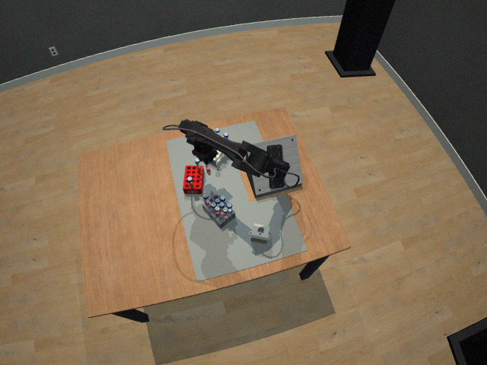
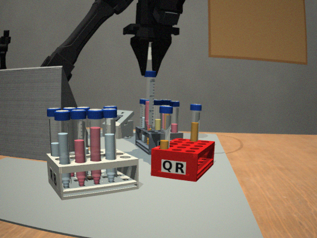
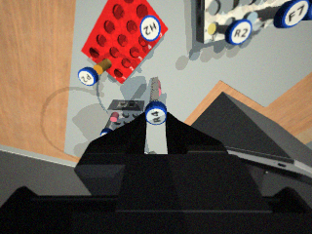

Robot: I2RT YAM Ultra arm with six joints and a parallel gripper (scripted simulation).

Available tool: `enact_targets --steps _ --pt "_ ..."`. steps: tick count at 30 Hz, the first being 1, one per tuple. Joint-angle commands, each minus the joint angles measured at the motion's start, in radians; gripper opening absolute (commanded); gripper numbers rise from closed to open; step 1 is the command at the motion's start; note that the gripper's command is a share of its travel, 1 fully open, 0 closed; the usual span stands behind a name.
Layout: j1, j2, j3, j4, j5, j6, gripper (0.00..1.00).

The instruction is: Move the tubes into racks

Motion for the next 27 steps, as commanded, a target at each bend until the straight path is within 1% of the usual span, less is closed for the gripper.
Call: enact_targets --steps 1,4,5,19,21,27 --pt "-0.044 -0.037 -0.038 0.027 0.030 -0.031 0.00" --pt "-0.045 -0.037 -0.038 0.028 0.030 -0.032 0.00" --pt "-0.045 -0.042 0.002 0.028 0.032 -0.063 0.00" --pt "-0.043 -0.035 -0.009 0.028 0.030 -0.514 0.00" --pt "-0.043 -0.035 -0.009 0.028 0.030 -0.514 0.00" --pt "-0.043 -0.034 -0.009 0.027 0.029 -0.716 0.00"
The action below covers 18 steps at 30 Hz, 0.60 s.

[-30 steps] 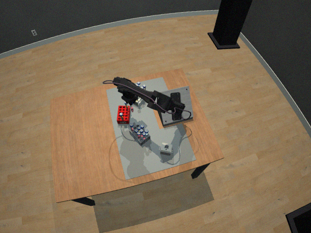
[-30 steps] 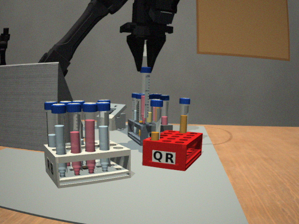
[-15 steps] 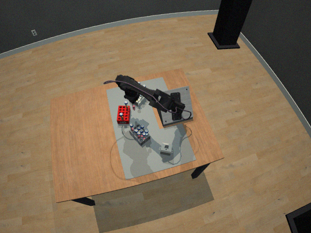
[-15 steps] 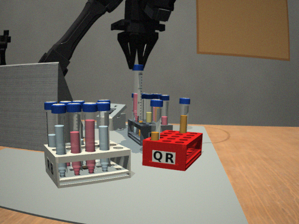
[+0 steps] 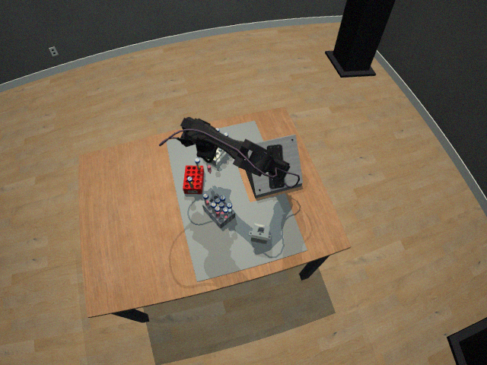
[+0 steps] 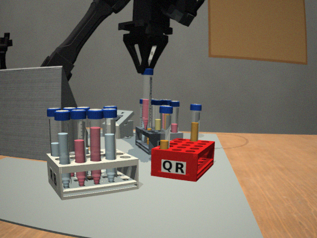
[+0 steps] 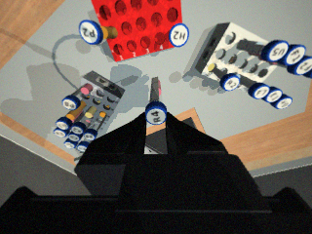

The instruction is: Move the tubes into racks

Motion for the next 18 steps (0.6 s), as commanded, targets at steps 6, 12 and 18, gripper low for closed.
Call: enact_targets --steps 6,12,18 --pt "-0.016 -0.019 0.015 0.013 0.009 -0.327 0.00" --pt "-0.017 -0.017 0.017 0.009 0.006 -0.468 0.00" --pt "-0.016 -0.019 0.015 0.011 0.007 -0.662 0.00"
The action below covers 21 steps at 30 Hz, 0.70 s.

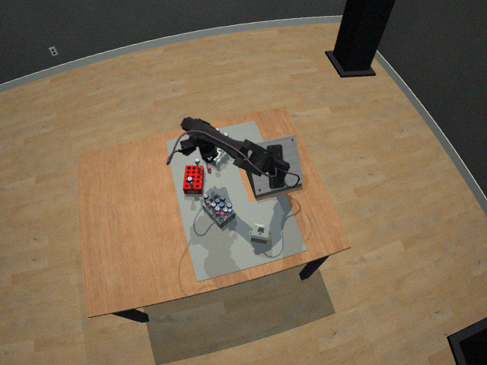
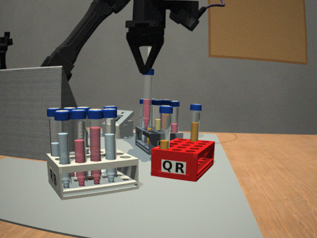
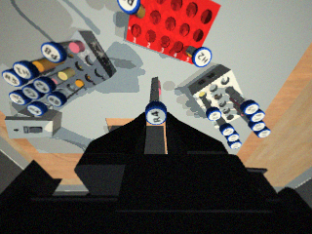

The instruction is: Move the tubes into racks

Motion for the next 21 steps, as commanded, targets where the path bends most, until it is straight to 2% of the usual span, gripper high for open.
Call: enact_targets --steps 1,8,10,21 --pt "-0.016 -0.019 0.015 0.011 0.007 -0.166 0.00" --pt "-0.016 -0.020 0.014 0.011 0.006 -0.397 0.00" --pt "-0.016 -0.020 0.014 0.011 0.006 -0.397 0.00" --pt "-0.016 -0.020 0.014 0.009 0.005 -0.765 0.00"
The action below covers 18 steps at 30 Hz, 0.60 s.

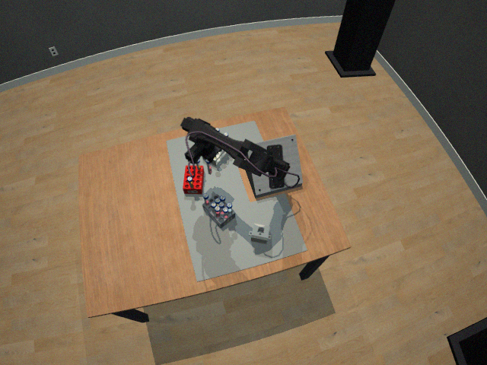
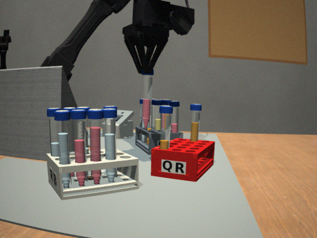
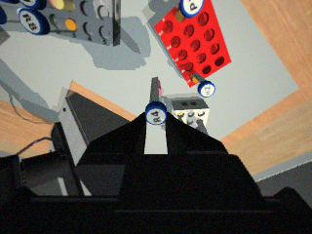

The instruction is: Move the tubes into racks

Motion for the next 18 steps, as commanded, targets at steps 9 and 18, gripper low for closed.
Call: enact_targets --steps 9,18 --pt "-0.016 -0.018 0.015 0.005 0.003 -0.377 0.00" --pt "-0.017 -0.015 0.018 0.001 0.001 -0.595 0.00"
